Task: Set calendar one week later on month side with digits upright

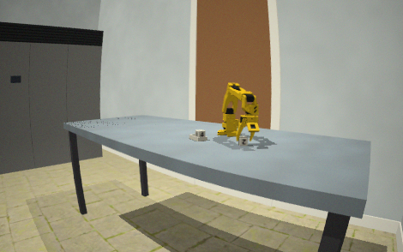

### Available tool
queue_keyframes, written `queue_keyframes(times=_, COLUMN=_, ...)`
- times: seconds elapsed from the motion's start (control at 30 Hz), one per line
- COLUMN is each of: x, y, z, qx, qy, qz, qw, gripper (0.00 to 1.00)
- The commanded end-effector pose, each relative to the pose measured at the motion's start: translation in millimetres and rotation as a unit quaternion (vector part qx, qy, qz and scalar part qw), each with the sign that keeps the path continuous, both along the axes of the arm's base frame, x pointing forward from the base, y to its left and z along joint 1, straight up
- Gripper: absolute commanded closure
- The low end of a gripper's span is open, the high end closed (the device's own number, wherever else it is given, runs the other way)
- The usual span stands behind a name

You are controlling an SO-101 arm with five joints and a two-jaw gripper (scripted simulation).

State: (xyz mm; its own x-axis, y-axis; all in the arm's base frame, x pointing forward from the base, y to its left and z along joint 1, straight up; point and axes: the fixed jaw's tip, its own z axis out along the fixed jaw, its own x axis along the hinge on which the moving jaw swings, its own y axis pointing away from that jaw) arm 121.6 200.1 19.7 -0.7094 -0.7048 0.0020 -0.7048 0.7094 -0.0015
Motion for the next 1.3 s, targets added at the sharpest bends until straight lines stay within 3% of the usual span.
queue_keyframes(times=0.0, x=4.2, y=1.8, z=4.9, qx=0.015, qy=-0.009, qz=0.001, qw=1.000, gripper=0.73)
queue_keyframes(times=0.3, x=6.7, y=-0.7, z=4.8, qx=0.015, qy=-0.010, qz=0.001, qw=1.000, gripper=0.79)
queue_keyframes(times=1.0, x=8.2, y=-2.3, z=4.8, qx=0.015, qy=-0.010, qz=0.001, qw=1.000, gripper=0.83)
queue_keyframes(times=1.27, x=8.2, y=-2.3, z=4.8, qx=0.015, qy=-0.010, qz=0.001, qw=1.000, gripper=0.96)
